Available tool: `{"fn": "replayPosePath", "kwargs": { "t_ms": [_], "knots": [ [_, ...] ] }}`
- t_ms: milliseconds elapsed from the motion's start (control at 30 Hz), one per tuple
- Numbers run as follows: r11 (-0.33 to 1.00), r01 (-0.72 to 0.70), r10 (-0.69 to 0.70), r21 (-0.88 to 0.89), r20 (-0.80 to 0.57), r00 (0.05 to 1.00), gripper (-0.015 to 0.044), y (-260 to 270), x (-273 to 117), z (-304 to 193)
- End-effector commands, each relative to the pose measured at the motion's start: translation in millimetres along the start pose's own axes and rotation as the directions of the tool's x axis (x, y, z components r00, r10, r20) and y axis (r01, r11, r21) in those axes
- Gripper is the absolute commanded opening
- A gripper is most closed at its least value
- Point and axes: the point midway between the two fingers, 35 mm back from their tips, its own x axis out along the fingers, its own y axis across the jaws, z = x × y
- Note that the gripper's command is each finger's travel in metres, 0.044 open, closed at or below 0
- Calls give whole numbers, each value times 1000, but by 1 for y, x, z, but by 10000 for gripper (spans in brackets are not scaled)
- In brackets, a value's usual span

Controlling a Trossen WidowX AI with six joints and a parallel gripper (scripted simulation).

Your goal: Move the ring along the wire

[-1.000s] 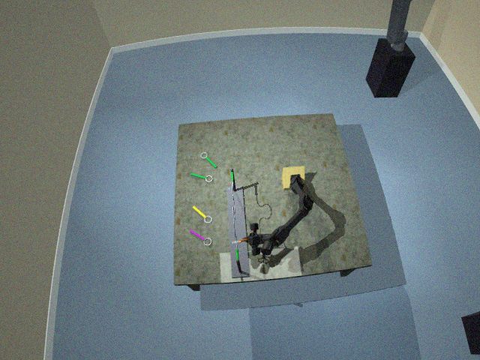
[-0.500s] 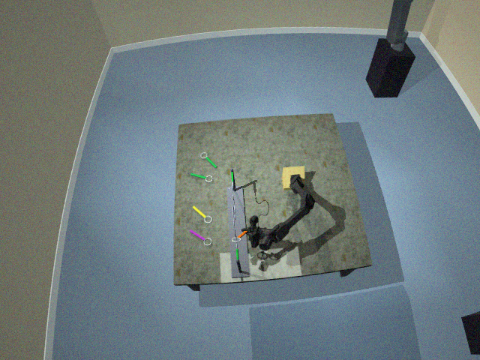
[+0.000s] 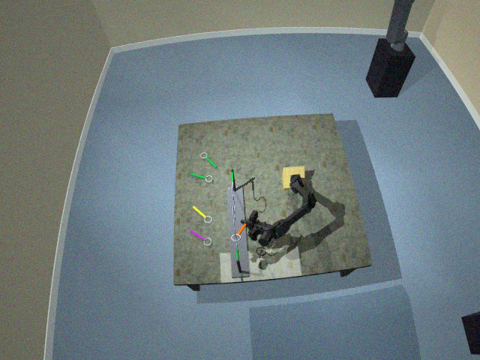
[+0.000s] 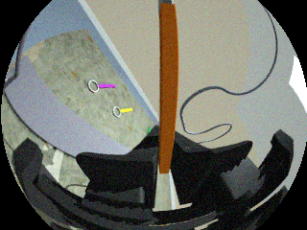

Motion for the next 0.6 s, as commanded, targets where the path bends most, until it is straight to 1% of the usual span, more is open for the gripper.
{"fn": "replayPosePath", "kwargs": {
  "t_ms": [0,267,567],
  "knots": [
    [996,46,-46,-76,-2,999,-150,-13,0,-1],
    [958,140,-141,-249,14,990,-150,-42,-3,3],
    [874,235,-237,-426,49,970,-150,-71,-9,14]
  ]
}}
